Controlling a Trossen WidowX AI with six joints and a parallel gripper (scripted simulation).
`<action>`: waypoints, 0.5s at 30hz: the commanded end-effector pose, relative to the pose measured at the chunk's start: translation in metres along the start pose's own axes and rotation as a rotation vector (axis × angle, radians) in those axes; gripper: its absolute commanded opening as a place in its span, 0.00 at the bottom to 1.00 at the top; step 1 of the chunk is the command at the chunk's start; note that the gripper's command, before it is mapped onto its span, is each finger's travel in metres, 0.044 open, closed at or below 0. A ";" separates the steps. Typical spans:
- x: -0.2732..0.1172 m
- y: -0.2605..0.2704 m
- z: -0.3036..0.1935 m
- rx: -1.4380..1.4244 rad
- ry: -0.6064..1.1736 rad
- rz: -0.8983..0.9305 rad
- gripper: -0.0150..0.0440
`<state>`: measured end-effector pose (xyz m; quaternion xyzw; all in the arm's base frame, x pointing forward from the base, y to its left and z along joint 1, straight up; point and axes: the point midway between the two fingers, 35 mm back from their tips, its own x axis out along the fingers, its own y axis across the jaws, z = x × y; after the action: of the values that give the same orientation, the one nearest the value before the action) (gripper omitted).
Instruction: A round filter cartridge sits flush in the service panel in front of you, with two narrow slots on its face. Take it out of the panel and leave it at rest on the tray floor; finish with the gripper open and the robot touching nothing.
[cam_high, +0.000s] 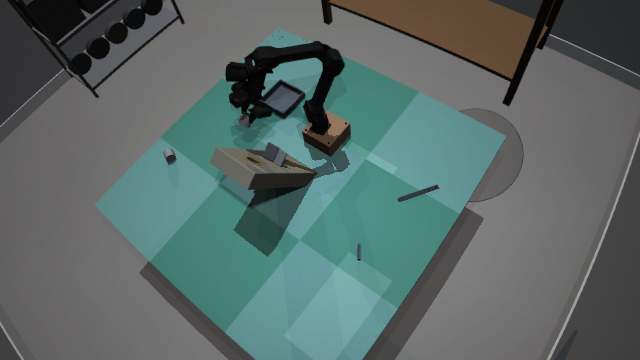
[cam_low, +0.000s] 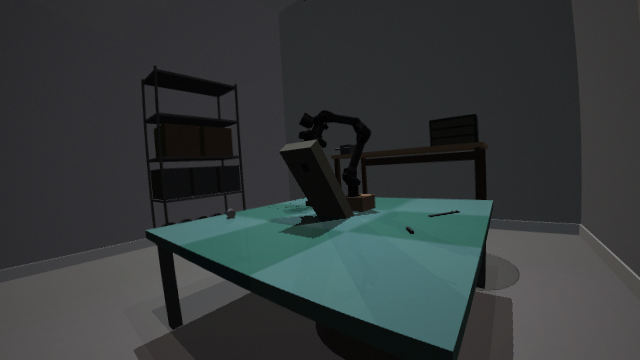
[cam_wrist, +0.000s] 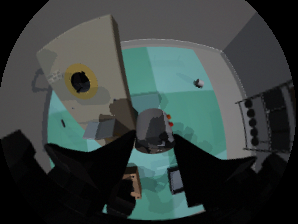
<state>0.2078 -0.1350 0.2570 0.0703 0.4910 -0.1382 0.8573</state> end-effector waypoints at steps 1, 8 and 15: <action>0.002 -0.022 -0.006 0.108 -0.003 -0.064 0.25; 0.003 -0.057 -0.019 0.273 -0.008 -0.168 0.25; 0.001 -0.090 -0.037 0.437 -0.009 -0.271 0.25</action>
<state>0.1627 -0.1989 0.2423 0.1657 0.4612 -0.3151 0.8128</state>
